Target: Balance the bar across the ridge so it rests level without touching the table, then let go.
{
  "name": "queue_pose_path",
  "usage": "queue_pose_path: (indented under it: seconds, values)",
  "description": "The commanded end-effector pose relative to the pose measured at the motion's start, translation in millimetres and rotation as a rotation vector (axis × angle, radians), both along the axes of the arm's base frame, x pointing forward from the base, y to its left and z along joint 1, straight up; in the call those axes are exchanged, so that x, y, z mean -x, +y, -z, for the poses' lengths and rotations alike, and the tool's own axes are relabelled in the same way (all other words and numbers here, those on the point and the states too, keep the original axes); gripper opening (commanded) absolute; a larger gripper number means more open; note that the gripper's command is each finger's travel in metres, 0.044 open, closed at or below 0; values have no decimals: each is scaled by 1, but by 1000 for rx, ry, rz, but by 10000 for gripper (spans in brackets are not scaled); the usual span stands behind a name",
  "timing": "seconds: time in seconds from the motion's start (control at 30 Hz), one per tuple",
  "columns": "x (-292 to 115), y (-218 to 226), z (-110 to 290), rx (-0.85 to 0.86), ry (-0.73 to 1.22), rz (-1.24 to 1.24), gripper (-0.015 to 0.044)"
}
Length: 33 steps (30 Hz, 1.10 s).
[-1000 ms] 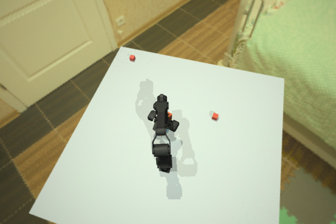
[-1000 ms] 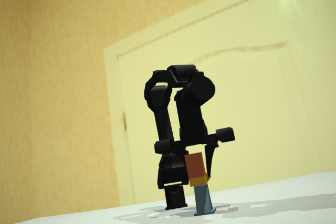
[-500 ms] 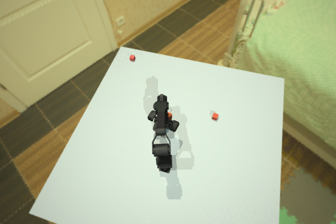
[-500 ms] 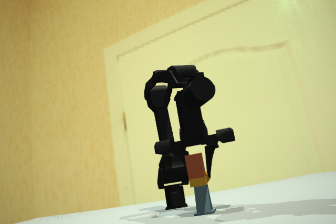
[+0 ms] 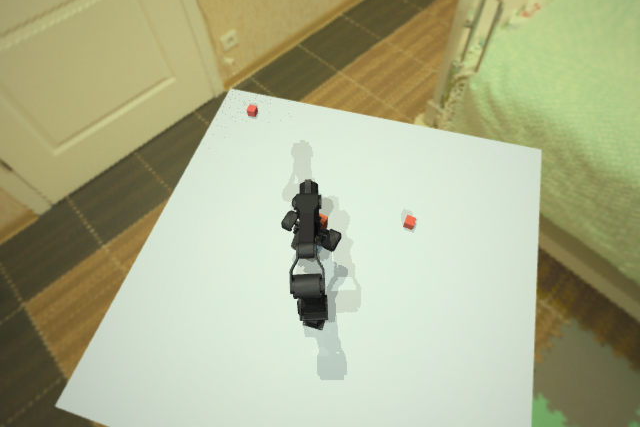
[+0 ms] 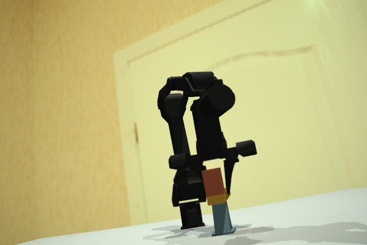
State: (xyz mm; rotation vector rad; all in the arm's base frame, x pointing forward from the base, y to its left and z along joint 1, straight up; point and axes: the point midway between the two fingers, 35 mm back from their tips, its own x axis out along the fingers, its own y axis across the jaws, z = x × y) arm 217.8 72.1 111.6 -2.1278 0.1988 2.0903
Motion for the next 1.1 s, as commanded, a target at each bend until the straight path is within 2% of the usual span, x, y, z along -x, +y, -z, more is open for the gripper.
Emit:
queue_pose_path:
  seconds: [0.0, 1.07]
  values:
    - [-1, -1, 1, 5, -3, -4, 0]
    - [0, -1, 3, 5, -3, -4, 0]
